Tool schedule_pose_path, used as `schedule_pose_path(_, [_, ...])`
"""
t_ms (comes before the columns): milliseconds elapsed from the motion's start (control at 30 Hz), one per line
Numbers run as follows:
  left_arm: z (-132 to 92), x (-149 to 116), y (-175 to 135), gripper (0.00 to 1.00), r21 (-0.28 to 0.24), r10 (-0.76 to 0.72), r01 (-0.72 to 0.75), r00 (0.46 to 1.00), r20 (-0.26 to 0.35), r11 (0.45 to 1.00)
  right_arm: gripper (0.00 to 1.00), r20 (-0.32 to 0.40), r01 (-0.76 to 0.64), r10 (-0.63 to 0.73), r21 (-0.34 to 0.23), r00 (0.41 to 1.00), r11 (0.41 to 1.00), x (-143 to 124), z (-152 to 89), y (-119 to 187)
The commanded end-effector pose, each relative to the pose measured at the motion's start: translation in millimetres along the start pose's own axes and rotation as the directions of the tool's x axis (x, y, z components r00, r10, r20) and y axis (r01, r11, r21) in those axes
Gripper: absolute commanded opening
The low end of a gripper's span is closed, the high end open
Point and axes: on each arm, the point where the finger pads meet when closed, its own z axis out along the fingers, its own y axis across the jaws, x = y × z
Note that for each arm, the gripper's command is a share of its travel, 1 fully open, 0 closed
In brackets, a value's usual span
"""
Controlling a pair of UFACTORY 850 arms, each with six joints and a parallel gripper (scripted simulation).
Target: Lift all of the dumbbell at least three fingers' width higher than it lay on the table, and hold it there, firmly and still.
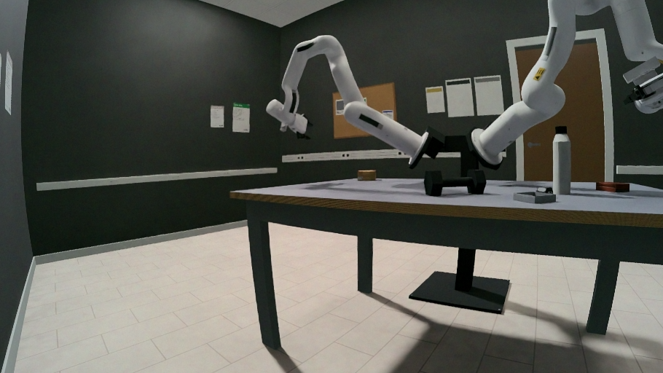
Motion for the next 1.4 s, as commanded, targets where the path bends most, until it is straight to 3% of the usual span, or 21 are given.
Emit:
schedule_pose_path(0, [0,0,-1,1.0,0.0,0.001,-0.001,1.0,-0.001,1.0,1.0,0.08,-0.018,0.014,0.051,0.997,0.999,-7,-7,20])
schedule_pose_path(167, [0,0,-1,1.0,0.0,0.001,-0.001,1.0,-0.001,1.0,1.0,0.113,-0.038,0.028,0.091,0.993,0.995,-11,-15,31])
schedule_pose_path(333, [0,0,-1,1.0,0.0,0.001,-0.001,1.0,-0.001,1.0,1.0,0.146,-0.079,0.053,0.177,0.988,0.981,-14,-37,49])
schedule_pose_path(667, [0,0,-1,1.0,0.0,0.001,-0.001,1.0,-0.001,1.0,1.0,0.111,-0.126,0.095,0.314,0.989,0.941,-9,-84,70])
schedule_pose_path(733, [0,0,-1,1.0,0.0,0.001,-0.001,1.0,-0.001,1.0,1.0,0.111,-0.126,0.095,0.314,0.989,0.941,-9,-84,70])
schedule_pose_path(1100, [0,0,-1,1.0,0.0,0.001,-0.001,1.0,-0.001,1.0,1.0,0.006,-0.125,0.134,0.405,0.991,0.906,2,-134,84])
schedule_pose_path(1367, [0,0,-1,1.0,0.0,0.001,-0.001,1.0,-0.001,1.0,1.0,-0.027,-0.119,0.143,0.421,0.989,0.899,6,-146,87])
